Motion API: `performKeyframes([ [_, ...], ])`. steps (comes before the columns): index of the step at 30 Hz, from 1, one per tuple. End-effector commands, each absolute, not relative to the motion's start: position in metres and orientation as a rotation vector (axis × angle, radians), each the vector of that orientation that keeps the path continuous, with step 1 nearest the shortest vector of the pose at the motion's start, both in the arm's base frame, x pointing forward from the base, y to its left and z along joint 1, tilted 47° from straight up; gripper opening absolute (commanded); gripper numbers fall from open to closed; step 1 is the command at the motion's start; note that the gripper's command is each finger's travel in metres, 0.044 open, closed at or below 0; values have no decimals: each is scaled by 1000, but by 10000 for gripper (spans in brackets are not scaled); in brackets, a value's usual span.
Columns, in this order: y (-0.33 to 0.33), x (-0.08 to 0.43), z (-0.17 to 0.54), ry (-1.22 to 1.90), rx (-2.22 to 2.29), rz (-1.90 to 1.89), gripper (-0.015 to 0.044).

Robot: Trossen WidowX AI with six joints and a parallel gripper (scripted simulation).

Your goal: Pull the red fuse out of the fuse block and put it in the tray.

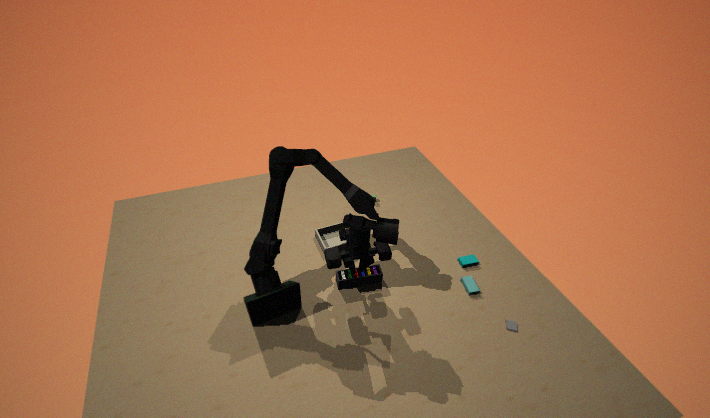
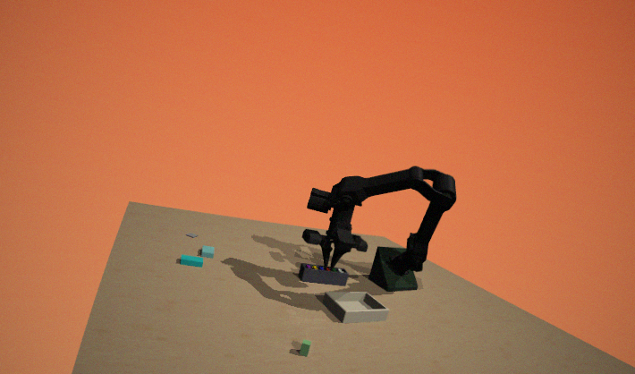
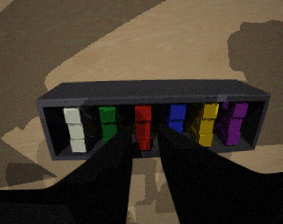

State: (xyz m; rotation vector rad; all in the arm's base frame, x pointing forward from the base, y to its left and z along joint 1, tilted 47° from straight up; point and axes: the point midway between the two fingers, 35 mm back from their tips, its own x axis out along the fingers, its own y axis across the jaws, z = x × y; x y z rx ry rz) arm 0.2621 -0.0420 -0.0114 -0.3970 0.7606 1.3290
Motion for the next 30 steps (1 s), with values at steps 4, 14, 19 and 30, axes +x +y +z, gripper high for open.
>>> performKeyframes([
  [4, -37, 262, -16, 759, -391, 1328, 74],
  [14, -37, 262, -16, 760, -397, 1330, 61],
  [19, -37, 262, -16, 760, -397, 1330, 27],
  [30, -38, 262, -15, 760, -397, 1330, 0],
])
